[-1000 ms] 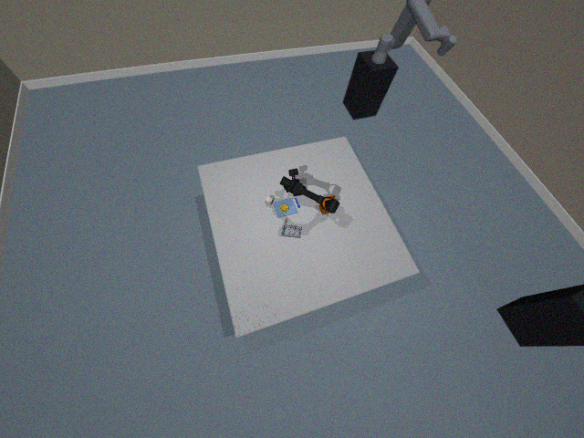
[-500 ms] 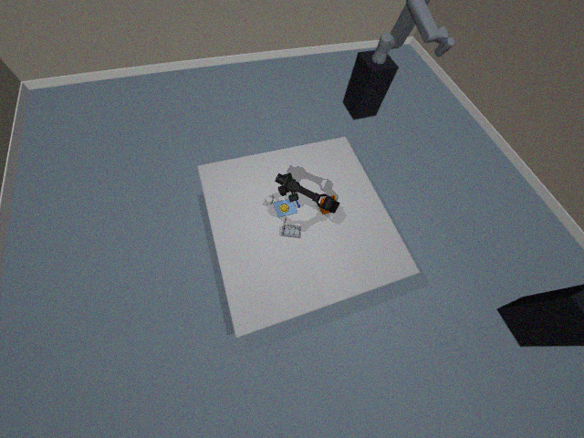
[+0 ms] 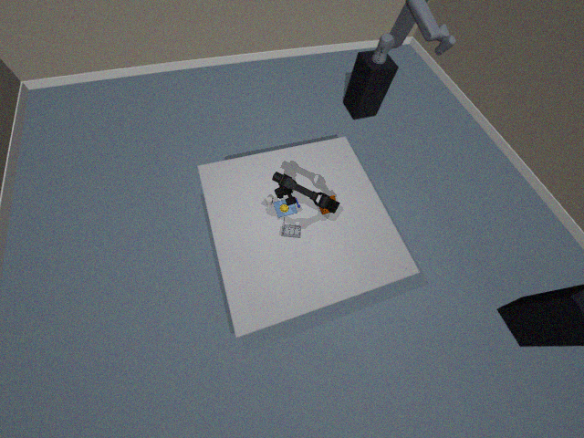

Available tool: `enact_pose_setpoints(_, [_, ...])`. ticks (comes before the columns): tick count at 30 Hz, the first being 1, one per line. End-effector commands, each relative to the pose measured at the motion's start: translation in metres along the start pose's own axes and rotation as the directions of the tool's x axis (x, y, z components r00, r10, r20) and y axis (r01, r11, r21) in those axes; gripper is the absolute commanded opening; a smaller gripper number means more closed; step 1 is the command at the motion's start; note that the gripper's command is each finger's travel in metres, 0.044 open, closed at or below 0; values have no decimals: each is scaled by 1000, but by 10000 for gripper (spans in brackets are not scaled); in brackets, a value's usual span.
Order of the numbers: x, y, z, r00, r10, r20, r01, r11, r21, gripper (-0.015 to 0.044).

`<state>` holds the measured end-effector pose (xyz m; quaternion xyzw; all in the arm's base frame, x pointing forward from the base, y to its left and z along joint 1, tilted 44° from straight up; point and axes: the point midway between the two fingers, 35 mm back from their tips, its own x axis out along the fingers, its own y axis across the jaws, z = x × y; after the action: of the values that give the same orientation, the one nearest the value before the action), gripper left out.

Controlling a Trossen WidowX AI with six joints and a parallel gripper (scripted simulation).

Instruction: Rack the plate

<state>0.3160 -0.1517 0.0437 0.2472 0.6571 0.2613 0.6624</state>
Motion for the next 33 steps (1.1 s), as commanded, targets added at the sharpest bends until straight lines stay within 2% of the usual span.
enact_pose_setpoints(1, [5, -1, 1, 1000, 22, 1, -22, 1000, 4, 400])
enact_pose_setpoints(10, [114, -9, 0, 1000, 25, 2, -25, 1000, 3, 400])
enact_pose_setpoints(33, [145, -8, 1, 1000, 25, 2, -25, 1000, 3, 400])
